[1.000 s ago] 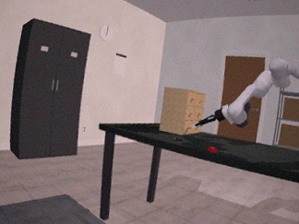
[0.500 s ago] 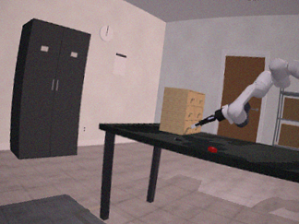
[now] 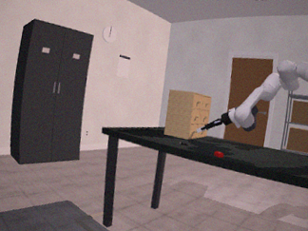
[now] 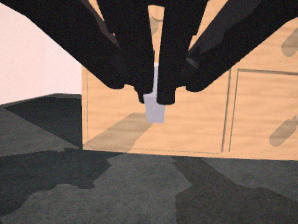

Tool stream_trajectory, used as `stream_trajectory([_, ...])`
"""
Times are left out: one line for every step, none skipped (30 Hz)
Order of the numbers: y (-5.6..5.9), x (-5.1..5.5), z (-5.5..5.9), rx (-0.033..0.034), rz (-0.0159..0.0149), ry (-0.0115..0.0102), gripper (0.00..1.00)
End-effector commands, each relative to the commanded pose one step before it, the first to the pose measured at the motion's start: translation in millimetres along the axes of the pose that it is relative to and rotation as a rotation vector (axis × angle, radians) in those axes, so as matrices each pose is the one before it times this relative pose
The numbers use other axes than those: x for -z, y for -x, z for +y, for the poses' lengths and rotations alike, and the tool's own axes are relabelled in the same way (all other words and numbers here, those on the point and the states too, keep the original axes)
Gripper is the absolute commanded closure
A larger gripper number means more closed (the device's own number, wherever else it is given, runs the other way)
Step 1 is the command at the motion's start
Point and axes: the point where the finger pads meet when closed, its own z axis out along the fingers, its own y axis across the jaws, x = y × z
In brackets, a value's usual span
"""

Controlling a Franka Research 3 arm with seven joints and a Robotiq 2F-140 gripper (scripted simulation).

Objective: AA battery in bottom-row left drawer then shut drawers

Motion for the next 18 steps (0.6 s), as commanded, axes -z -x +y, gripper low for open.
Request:
stream_trajectory([-3.39,-1.14,0.83,-0.00283,0.00701,0.00093,0.9])
stream_trajectory([0.0,0.0,0.0,0.0,0.0,0.0,0.9])
stream_trajectory([-0.04,0.08,0.0,0.0,0.0,0.0,0.9])
stream_trajectory([-0.28,0.48,0.0,0.00001,0.0,0.00001,0.9])
stream_trajectory([-0.68,1.17,0.0,0.00001,0.0,0.00001,0.9])
stream_trajectory([-1.16,2.01,0.0,0.0,0.0,0.0,0.9])
stream_trajectory([-1.68,2.9,0.0,0.00001,0.0,0.00001,0.9])
stream_trajectory([-2.17,3.76,0.0,-0.00003,-0.00001,-0.00002,0.9])
stream_trajectory([-2.6,4.51,-0.01,-0.00004,-0.00001,-0.00002,0.9])
stream_trajectory([-2.94,5.09,0.0,0.0,0.0,0.0,0.9])
stream_trajectory([-1.9,2.56,0.05,-0.00009,0.0004,0.00003,0.9])
stream_trajectory([0.0,0.0,0.0,0.0,0.0,0.0,0.9])
stream_trajectory([0.0,0.0,0.0,0.0,0.0,0.0,0.9])
stream_trajectory([-0.97,1.37,0.01,-0.00001,0.00018,0.00002,0.9])
stream_trajectory([-0.49,1.37,-0.04,0.00008,-0.00028,0.0,0.9])
stream_trajectory([-1.8,3.62,-0.03,-0.00204,0.00429,-0.00083,0.9])
stream_trajectory([-3.0,5.14,0.0,-0.00292,0.00761,-0.00109,0.9])
stream_trajectory([-2.36,3.97,-0.02,-0.00165,0.00552,-0.00052,0.9])
